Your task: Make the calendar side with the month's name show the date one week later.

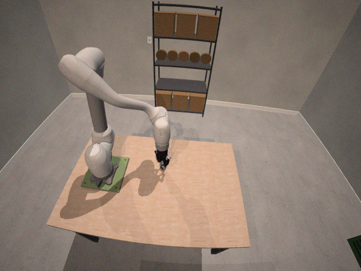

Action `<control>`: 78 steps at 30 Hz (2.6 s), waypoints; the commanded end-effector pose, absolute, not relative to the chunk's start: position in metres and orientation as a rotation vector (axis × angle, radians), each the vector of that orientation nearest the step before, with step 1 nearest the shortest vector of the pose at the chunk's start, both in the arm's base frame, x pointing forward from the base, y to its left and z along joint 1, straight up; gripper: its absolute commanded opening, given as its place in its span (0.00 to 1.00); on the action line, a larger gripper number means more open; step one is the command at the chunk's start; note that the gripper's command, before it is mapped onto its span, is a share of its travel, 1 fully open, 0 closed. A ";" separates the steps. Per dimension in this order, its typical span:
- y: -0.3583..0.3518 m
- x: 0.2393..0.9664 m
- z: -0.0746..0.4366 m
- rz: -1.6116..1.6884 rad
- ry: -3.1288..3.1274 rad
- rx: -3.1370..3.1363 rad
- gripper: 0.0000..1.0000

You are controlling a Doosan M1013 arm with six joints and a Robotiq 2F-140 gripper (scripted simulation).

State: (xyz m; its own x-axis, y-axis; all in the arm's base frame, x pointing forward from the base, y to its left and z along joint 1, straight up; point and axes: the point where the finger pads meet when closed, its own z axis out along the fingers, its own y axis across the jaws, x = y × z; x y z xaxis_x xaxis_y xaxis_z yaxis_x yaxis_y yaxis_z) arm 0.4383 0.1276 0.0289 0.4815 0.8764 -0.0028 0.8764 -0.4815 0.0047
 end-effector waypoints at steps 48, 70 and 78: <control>0.128 0.438 0.029 0.000 1.597 2.699 0.35; 0.128 0.438 0.071 0.000 1.597 2.699 0.35; 0.128 0.438 0.110 0.000 1.597 2.699 0.35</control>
